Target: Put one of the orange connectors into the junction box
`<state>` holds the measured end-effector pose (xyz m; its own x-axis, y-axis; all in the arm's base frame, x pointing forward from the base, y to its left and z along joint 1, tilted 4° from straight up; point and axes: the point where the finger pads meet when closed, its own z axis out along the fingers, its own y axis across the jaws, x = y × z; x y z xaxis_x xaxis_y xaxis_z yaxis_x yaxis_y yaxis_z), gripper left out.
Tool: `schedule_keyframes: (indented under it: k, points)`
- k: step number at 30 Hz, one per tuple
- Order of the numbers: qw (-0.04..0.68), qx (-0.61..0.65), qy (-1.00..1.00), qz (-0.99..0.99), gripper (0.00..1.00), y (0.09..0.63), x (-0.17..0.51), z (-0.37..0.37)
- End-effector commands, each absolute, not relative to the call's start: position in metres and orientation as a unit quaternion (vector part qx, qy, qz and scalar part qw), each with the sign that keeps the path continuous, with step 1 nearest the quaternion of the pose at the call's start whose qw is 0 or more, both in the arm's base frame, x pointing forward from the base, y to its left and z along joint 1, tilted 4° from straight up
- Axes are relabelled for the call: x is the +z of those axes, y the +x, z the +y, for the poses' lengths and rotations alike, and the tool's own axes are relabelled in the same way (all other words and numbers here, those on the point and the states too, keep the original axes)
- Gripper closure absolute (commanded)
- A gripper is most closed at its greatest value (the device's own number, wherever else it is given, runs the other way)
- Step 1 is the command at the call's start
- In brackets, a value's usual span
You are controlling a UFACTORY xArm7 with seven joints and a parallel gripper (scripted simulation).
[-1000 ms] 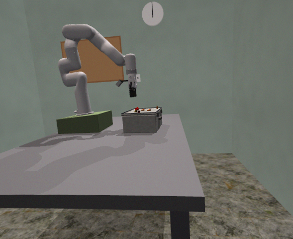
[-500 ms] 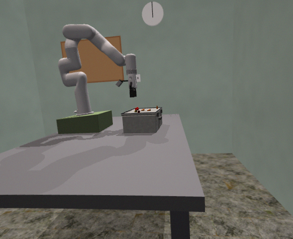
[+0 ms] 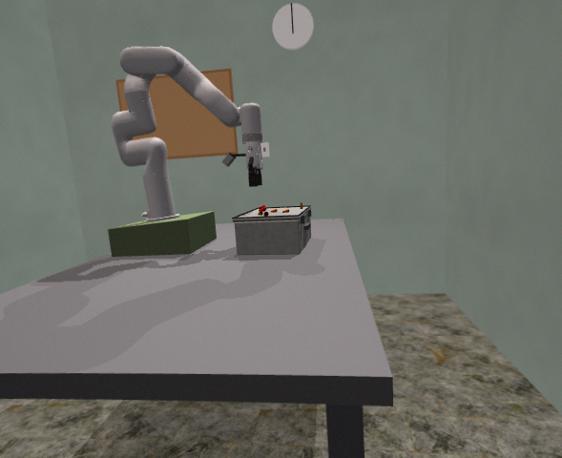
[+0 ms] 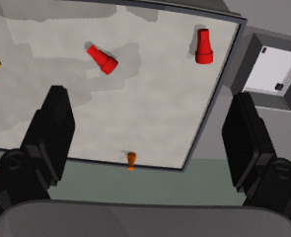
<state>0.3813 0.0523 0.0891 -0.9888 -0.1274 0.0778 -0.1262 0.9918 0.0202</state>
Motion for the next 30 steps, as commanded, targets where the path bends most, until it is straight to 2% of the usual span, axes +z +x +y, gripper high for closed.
schedule_keyframes:
  k: [1, 19, 30]
  points:
    - [0.038, -0.008, 0.064, -0.997, 0.00, 0.383, 0.090, 0.052]
    - [0.038, -0.008, 0.071, -0.997, 0.00, 0.384, 0.091, 0.053]
    - [0.030, -0.022, 0.253, -0.967, 0.00, 0.408, 0.120, 0.052]
